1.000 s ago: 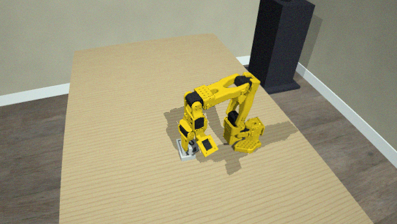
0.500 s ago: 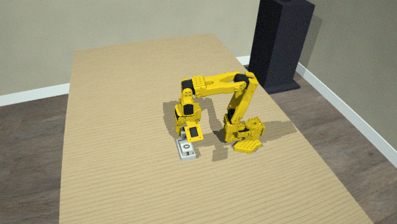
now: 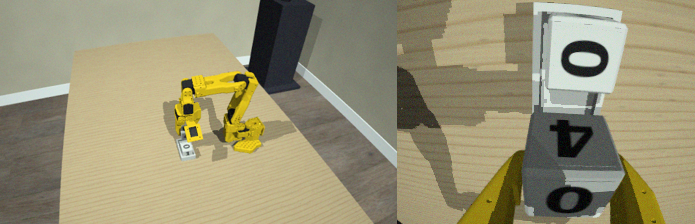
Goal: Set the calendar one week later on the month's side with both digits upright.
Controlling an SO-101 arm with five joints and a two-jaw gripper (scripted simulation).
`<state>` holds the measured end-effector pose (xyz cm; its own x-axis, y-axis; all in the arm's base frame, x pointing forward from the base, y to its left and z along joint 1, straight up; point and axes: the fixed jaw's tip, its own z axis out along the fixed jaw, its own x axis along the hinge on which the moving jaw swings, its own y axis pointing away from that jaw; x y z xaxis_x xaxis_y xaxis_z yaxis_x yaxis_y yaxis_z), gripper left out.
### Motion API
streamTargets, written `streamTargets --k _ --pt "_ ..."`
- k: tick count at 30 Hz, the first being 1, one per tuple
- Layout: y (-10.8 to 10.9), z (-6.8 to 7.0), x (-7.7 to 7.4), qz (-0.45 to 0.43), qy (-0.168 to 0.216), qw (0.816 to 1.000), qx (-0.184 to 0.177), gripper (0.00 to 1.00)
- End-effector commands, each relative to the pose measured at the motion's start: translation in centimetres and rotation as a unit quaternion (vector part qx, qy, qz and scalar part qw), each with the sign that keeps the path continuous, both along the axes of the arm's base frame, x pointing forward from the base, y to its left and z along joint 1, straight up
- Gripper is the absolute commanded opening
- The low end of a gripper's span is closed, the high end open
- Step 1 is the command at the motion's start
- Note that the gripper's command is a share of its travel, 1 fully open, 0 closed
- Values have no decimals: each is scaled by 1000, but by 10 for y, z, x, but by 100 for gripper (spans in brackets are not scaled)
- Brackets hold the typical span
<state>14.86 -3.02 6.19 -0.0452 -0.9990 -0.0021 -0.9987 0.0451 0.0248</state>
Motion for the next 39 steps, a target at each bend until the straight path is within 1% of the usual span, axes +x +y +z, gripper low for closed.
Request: streamTargets --k 1,5,6,39 --pt "-2 6 5 -3 -20 1000 -3 0" --pt "-2 6 5 -3 -20 1000 -3 0" --pt "-3 11 8 -6 -30 1000 -5 0" --pt "-3 11 8 -8 -30 1000 -5 0"
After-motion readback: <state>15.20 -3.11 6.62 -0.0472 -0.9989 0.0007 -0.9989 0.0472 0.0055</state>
